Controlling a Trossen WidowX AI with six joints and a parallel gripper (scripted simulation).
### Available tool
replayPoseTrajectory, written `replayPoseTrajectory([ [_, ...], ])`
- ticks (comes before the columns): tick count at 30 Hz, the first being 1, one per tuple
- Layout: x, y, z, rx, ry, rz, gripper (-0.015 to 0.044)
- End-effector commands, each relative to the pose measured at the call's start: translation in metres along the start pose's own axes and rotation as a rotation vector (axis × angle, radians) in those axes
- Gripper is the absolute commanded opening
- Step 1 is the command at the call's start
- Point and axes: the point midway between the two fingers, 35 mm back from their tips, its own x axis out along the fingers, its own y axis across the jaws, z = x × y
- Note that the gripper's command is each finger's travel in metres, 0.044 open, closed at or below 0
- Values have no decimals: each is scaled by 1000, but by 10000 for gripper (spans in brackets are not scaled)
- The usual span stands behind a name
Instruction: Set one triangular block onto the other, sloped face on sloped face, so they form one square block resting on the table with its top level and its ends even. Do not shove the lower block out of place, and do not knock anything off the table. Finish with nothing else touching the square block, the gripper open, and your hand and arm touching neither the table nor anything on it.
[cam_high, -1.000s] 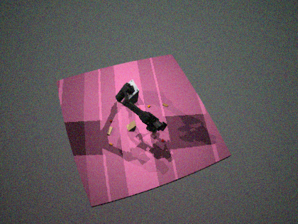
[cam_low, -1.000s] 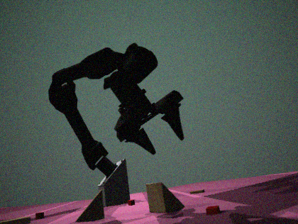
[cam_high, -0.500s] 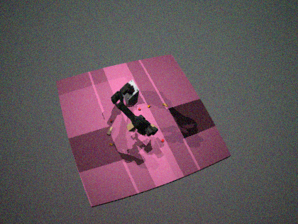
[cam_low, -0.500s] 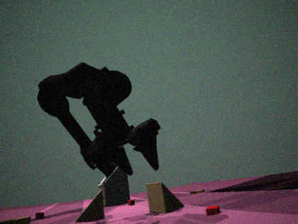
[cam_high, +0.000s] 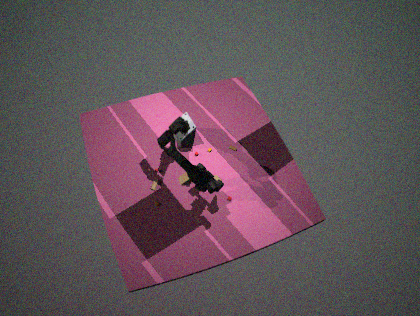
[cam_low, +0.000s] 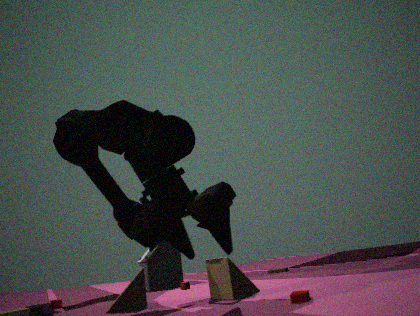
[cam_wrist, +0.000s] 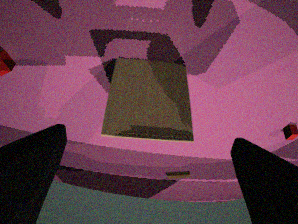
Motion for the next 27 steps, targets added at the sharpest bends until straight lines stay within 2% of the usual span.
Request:
replayPoseTrajectory([
  [1, 8, 0, 0, -4, -4, -5, 440],
  [27, 50, 3, 2, -4, -4, -5, 440],
])
